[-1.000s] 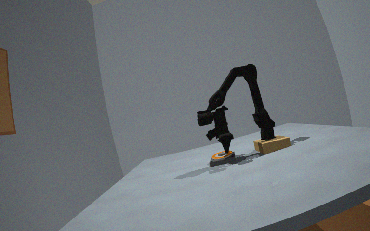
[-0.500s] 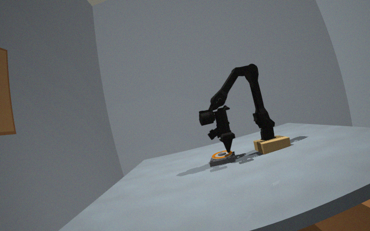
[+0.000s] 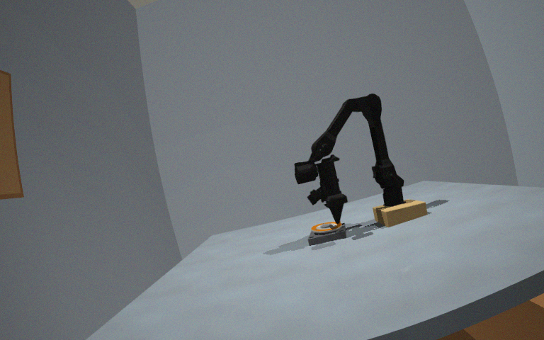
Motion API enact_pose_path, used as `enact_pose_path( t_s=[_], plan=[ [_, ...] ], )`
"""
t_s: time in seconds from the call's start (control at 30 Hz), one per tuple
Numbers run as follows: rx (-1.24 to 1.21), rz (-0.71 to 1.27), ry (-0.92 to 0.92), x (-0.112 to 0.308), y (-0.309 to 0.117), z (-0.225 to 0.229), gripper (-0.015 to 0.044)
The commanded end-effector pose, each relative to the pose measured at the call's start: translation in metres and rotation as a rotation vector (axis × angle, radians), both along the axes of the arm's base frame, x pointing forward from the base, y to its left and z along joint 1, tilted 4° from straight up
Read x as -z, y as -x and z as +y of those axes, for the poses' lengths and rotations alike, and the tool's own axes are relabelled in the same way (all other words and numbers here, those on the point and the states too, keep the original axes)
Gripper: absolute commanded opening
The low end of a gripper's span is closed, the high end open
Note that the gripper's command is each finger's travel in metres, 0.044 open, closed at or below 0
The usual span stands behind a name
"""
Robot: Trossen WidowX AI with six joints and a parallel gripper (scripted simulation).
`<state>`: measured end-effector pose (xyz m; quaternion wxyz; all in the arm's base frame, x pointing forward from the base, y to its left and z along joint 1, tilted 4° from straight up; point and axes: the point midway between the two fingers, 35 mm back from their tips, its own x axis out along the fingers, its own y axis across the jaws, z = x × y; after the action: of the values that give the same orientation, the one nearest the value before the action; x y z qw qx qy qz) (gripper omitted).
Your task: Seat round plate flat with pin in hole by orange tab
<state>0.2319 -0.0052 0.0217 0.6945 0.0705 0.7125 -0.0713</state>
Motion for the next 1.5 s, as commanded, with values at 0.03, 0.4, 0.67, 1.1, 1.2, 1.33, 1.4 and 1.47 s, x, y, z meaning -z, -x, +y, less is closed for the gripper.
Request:
enact_pose_path(
  t_s=[0.03, 0.4, 0.67, 1.1, 1.2, 1.33, 1.4, 1.47],
  plan=[
    [0.000, 0.021, 0.009, 0.003, 0.007, -0.004, 0.0000],
    [0.000, 0.021, 0.009, 0.002, 0.011, -0.006, 0.0000],
    [0.000, 0.022, 0.010, 0.003, 0.013, -0.010, 0.0000],
    [0.000, 0.022, 0.009, -0.043, 0.014, -0.008, 0.0000],
    [0.000, 0.025, 0.004, -0.033, 0.013, -0.008, 0.0000],
    [0.000, 0.025, 0.004, -0.033, 0.013, -0.008, 0.0000],
    [0.000, 0.025, 0.004, -0.033, 0.013, -0.008, 0.0000],
    [0.000, 0.025, 0.004, -0.033, 0.013, -0.008, 0.0000]
  ],
)
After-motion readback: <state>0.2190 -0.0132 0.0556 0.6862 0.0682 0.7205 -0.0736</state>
